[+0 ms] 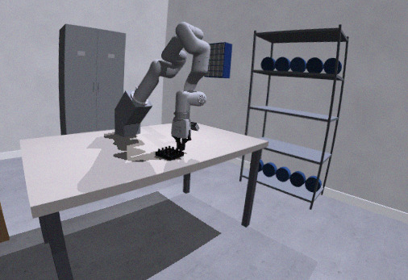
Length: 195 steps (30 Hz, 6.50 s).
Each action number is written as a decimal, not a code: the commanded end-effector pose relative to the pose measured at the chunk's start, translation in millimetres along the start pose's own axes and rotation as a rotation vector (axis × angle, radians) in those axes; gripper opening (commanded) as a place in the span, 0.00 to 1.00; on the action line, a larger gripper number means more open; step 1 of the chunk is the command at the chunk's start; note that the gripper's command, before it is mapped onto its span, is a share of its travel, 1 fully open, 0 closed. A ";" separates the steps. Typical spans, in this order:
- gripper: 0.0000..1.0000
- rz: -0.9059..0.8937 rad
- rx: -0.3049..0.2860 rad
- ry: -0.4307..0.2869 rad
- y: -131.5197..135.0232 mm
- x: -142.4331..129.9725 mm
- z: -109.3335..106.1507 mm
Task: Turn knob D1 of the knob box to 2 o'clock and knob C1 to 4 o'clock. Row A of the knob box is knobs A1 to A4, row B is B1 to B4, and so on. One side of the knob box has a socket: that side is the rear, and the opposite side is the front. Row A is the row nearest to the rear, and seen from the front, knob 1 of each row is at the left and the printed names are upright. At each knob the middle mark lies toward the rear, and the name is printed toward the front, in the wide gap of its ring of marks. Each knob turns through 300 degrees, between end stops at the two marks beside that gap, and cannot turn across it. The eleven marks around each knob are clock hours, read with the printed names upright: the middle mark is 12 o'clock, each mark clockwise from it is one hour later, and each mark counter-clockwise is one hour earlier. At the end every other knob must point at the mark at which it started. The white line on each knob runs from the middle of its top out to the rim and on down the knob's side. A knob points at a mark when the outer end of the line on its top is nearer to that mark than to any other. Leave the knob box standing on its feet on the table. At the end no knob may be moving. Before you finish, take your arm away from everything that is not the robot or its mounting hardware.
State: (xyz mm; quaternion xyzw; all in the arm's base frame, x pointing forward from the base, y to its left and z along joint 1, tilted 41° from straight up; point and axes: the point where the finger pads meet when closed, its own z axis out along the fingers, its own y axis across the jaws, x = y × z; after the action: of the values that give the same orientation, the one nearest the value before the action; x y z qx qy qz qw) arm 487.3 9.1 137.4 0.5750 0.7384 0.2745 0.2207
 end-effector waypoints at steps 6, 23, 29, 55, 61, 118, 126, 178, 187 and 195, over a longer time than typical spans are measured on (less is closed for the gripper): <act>0.19 0.000 -0.003 -0.002 0.9 -0.5 3.2; 0.19 0.000 -0.003 -0.002 0.9 -0.5 3.3; 0.19 0.000 -0.003 -0.002 0.9 -0.5 3.3; 0.08 0.000 -0.003 -0.002 0.9 -0.5 3.3; 0.08 0.000 -0.003 -0.002 0.9 -0.5 3.3; 0.08 0.362 -0.003 -0.001 0.9 -0.5 3.3; 0.08 0.502 -0.004 -0.001 0.9 -0.5 3.3; 0.08 1.551 -0.004 0.001 0.9 -0.5 3.3; 0.08 1.628 -0.004 0.001 0.9 -0.5 3.3; 0.08 1.651 -0.004 0.001 0.9 -0.5 3.3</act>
State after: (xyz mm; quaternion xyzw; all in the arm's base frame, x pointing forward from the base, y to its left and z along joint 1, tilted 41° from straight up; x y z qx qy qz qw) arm 490.0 9.8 134.5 0.9306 0.0816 0.3536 -0.0477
